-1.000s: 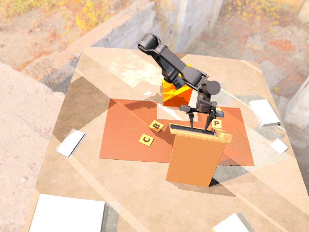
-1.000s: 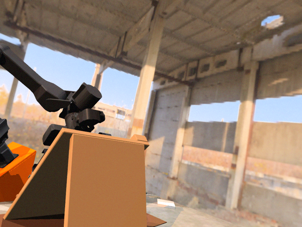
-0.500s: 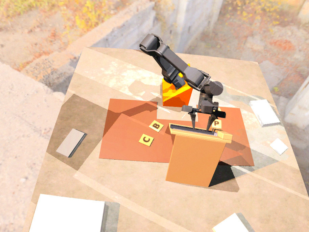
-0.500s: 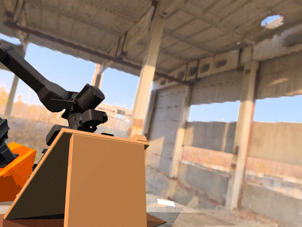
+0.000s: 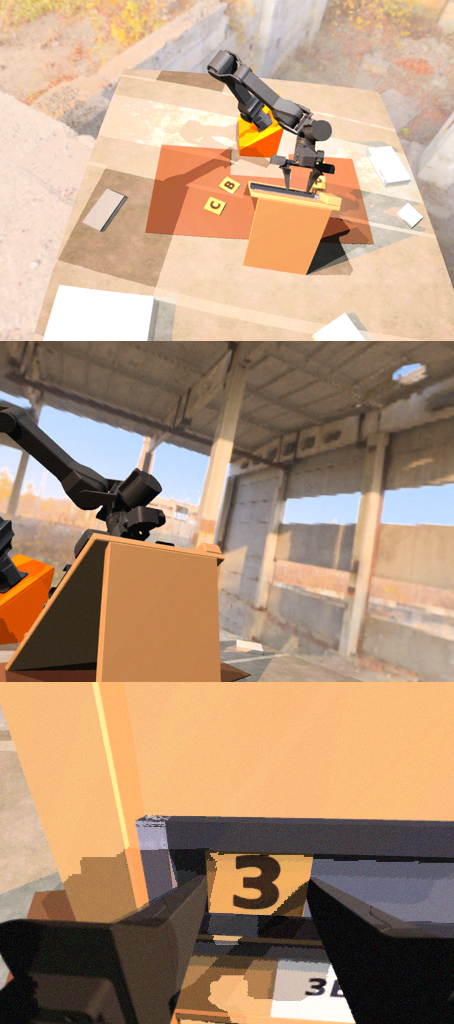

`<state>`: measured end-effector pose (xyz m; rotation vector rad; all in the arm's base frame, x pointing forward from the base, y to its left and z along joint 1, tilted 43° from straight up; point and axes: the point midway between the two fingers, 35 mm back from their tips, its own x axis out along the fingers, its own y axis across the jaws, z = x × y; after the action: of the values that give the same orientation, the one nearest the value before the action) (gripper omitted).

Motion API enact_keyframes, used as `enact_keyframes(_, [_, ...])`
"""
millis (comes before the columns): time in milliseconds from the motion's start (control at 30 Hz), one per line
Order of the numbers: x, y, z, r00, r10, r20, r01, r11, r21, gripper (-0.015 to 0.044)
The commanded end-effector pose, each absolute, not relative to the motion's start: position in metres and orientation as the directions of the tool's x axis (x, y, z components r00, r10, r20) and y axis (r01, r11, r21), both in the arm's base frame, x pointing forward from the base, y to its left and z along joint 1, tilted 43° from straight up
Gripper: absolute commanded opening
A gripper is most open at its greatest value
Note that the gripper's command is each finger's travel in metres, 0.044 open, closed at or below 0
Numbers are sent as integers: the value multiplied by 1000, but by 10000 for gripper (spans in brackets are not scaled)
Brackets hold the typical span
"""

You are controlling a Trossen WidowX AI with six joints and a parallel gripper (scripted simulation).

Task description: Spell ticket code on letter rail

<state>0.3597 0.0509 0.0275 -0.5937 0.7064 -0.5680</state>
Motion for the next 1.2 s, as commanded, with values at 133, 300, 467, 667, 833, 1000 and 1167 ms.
enact_keyframes(133, [363, 55, 26, 629, -655, -418, 282, 693, -663, 0])
enact_keyframes(300, [364, 57, 24, 629, -655, -418, 282, 694, -663, 0])
enact_keyframes(467, [362, 57, 22, 628, -653, -424, 273, 695, -665, 26])
enact_keyframes(667, [362, 57, 22, 628, -653, -424, 273, 695, -665, 184])
enact_keyframes(833, [358, 61, 25, 629, -655, -419, 282, 694, -663, 295])
enact_keyframes(1000, [356, 64, 27, 629, -655, -419, 282, 694, -663, 295])
enact_keyframes(1167, [353, 68, 30, 629, -655, -419, 281, 694, -663, 295])
